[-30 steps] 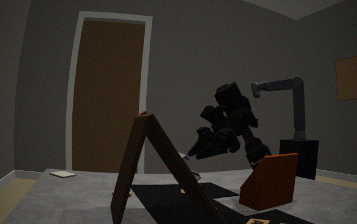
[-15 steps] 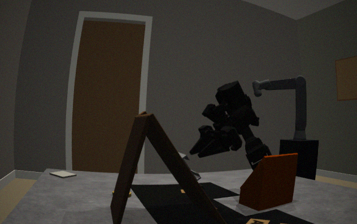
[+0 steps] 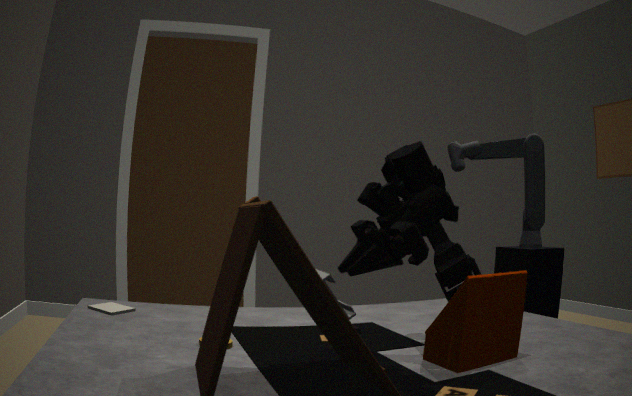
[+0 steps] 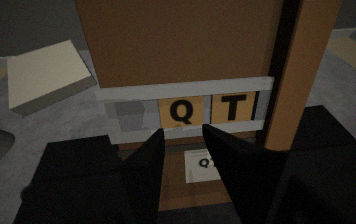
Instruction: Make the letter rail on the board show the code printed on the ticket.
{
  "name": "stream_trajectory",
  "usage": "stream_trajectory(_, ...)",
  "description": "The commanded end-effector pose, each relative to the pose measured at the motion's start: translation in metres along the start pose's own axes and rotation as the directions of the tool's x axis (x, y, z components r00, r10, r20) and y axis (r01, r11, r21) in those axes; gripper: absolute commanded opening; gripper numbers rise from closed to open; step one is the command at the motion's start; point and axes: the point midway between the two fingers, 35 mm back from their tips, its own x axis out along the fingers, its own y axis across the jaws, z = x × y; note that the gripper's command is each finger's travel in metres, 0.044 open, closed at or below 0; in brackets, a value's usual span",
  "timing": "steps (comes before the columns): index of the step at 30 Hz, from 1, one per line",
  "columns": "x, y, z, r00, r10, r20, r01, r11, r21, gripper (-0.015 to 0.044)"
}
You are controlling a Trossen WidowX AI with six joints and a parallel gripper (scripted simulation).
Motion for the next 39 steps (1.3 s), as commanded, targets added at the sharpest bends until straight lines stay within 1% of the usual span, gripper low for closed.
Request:
stream_trajectory(1,0.0,0.0,0.0,1.0,0.0,0.0,0.0,1.0,0.0,0.0085)
stream_trajectory(4,0.0,0.0,0.0,1.0,0.0,0.0,0.0,1.0,0.0,0.0006)
stream_trajectory(14,0.002,0.004,0.001,1.0,0.008,-0.016,-0.008,1.0,0.0,0.0)
stream_trajectory(19,0.013,0.024,0.01,0.988,0.053,-0.147,-0.051,0.999,0.013,0.0)
stream_trajectory(24,0.021,0.037,0.017,0.95,0.075,-0.304,-0.072,0.997,0.021,0.0)
stream_trajectory(29,0.023,0.04,0.021,0.881,0.063,-0.469,-0.059,0.998,0.023,0.0)
stream_trajectory(33,0.021,0.035,0.024,0.803,0.025,-0.596,-0.017,1.0,0.019,0.0)
stream_trajectory(35,0.02,0.032,0.024,0.773,0.008,-0.634,0.002,1.0,0.015,0.0)
stream_trajectory(39,0.02,0.031,0.024,0.769,0.006,-0.639,0.004,1.0,0.014,0.0)
